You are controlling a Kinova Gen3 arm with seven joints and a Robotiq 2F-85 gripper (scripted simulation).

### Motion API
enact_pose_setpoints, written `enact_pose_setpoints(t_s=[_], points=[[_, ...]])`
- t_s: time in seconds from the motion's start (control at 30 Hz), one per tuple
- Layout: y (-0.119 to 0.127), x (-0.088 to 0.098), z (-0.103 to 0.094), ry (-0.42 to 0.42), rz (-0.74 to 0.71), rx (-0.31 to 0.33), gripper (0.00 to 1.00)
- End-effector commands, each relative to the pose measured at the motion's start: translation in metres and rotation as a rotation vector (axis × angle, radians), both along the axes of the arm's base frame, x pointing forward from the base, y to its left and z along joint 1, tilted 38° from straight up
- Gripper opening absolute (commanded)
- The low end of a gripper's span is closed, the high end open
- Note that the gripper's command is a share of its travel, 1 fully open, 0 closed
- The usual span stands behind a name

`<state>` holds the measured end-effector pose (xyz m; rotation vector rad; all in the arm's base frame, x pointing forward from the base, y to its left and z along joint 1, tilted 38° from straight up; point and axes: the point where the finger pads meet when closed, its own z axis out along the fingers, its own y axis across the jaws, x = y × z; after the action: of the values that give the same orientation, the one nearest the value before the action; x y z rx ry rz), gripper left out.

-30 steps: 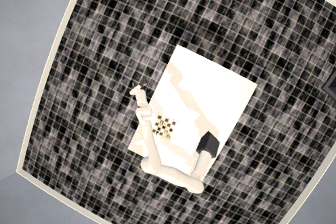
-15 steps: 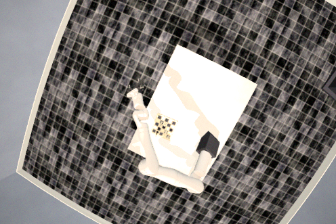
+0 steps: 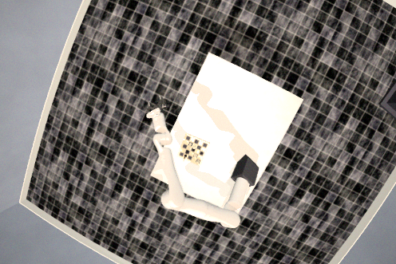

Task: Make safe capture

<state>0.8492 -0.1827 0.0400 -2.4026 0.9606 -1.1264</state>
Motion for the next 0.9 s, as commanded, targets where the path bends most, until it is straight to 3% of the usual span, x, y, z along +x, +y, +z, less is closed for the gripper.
enact_pose_setpoints(t_s=[0.0, 0.13, 0.17, 0.43, 0.47, 0.73, 0.77, 0.87], points=[[0.006, 0.003, 0.006, -0.006, 0.006, -0.002, 1.00], [0.006, 0.003, 0.006, -0.006, 0.006, -0.002, 1.00], [0.022, 0.007, 0.014, -0.014, -0.021, 0.020, 1.00], [0.022, 0.007, 0.014, -0.014, -0.021, 0.020, 1.00], [0.038, 0.010, 0.022, -0.020, -0.048, 0.042, 1.00], [0.038, 0.010, 0.022, -0.020, -0.048, 0.042, 1.00], [0.054, 0.012, 0.029, -0.024, -0.075, 0.064, 1.00], [0.054, 0.012, 0.029, -0.024, -0.075, 0.064, 1.00]])
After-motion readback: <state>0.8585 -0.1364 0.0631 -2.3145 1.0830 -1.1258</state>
